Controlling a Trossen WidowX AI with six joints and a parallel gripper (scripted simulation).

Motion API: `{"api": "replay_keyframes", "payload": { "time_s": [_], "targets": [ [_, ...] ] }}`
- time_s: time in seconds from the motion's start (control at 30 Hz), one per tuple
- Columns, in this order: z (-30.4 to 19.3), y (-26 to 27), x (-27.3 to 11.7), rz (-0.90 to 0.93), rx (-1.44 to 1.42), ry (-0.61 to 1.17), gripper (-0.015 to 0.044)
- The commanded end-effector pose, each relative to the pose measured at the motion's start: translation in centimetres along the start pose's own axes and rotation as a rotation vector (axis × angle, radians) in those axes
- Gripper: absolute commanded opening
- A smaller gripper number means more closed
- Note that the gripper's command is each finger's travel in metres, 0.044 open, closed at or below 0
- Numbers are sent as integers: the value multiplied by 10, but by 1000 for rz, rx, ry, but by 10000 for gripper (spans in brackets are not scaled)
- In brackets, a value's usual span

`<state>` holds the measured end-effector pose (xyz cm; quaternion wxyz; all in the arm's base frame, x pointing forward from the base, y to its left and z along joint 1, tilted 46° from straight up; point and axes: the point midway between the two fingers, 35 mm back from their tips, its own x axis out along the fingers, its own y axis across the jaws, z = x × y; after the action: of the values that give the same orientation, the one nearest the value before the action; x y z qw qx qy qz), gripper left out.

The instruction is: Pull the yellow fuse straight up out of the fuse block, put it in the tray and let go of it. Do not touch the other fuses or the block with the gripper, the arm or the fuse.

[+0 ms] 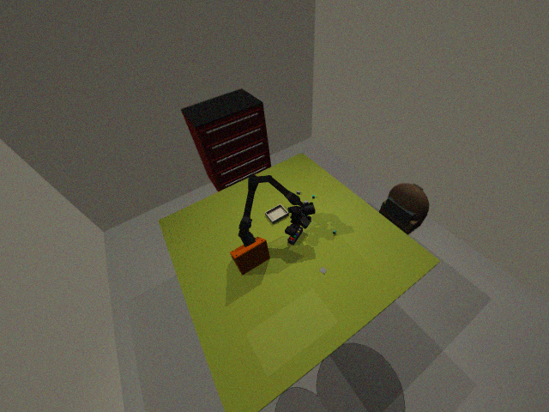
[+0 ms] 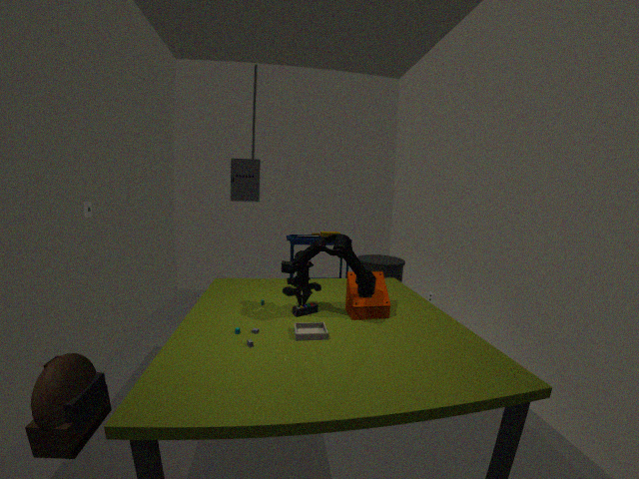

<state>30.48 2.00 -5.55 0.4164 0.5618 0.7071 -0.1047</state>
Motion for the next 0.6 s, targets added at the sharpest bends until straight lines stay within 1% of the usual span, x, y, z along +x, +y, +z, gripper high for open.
{"api": "replay_keyframes", "payload": {
  "time_s": [0.0, 0.5, 0.57],
  "targets": [
    [0, -1, 4, 0, 8, 5, 74],
    [0, -1, 10, 0, 8, 5, 74],
    [0, 0, 9, -1, 0, 1, 61]
  ]
}}
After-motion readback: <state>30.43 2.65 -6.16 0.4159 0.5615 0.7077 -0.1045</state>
